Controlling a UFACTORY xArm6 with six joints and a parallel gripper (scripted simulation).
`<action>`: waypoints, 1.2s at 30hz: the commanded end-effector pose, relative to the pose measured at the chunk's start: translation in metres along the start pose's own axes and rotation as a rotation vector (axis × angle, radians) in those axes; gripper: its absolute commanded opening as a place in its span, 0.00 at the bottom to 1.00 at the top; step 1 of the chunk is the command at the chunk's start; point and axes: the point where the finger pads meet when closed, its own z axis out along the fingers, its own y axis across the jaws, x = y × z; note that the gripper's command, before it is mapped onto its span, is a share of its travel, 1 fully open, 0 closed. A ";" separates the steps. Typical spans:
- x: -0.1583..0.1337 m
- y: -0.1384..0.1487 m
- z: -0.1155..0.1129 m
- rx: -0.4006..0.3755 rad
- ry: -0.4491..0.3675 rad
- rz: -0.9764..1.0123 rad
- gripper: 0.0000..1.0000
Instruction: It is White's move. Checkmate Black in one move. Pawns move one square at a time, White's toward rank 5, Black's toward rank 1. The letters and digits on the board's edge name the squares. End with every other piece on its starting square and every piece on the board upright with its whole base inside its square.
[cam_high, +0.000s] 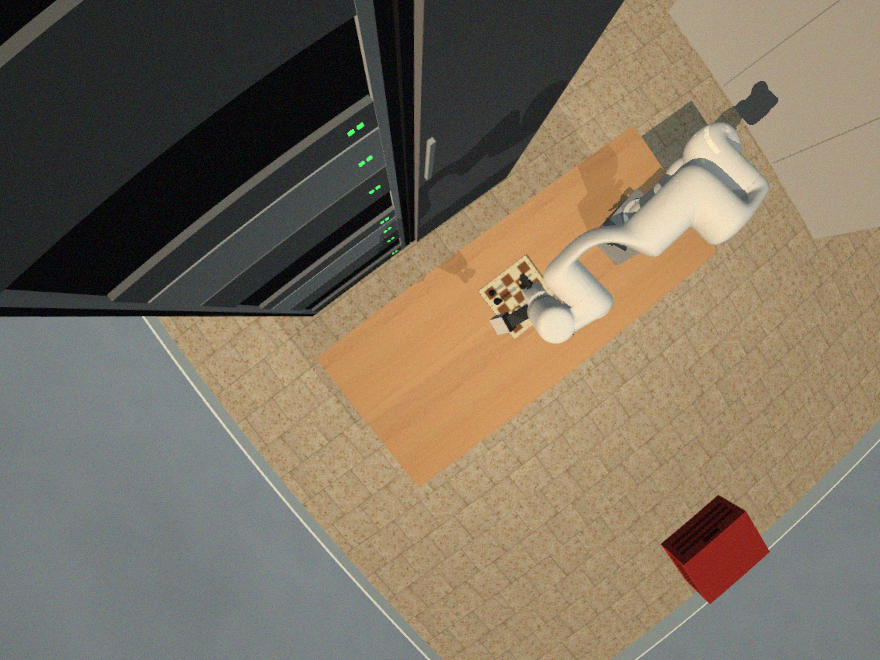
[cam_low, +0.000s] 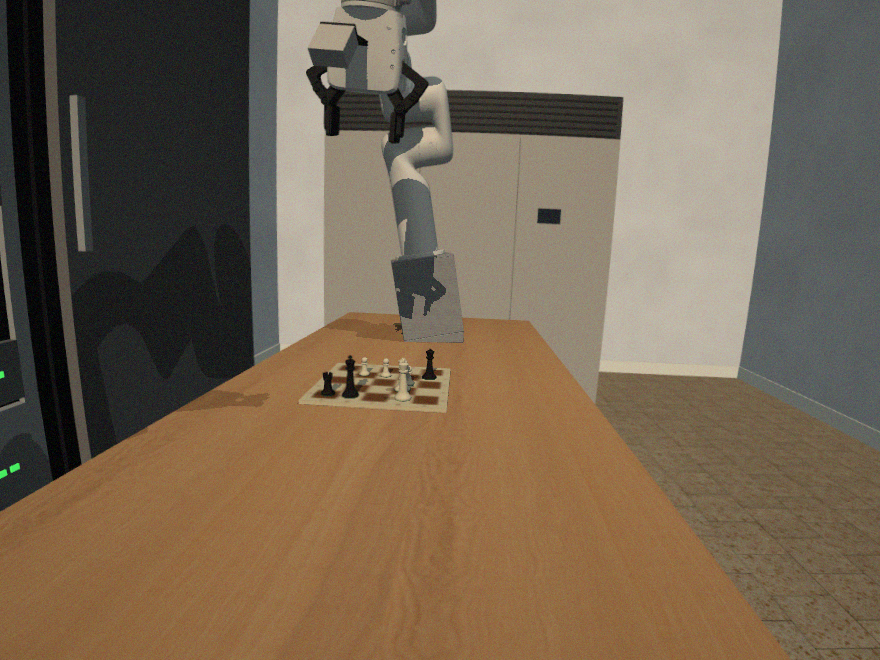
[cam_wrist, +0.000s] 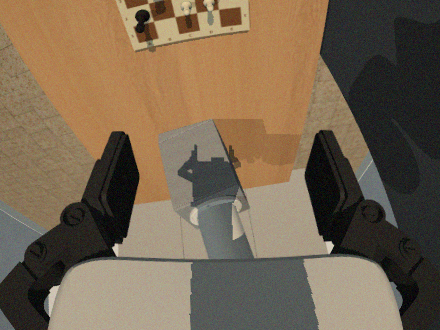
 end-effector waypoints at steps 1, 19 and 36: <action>0.001 0.000 -0.002 0.001 0.005 0.001 1.00; 0.000 0.000 -0.002 0.001 0.005 0.000 1.00; -0.065 -0.030 -0.031 0.139 0.117 -0.175 1.00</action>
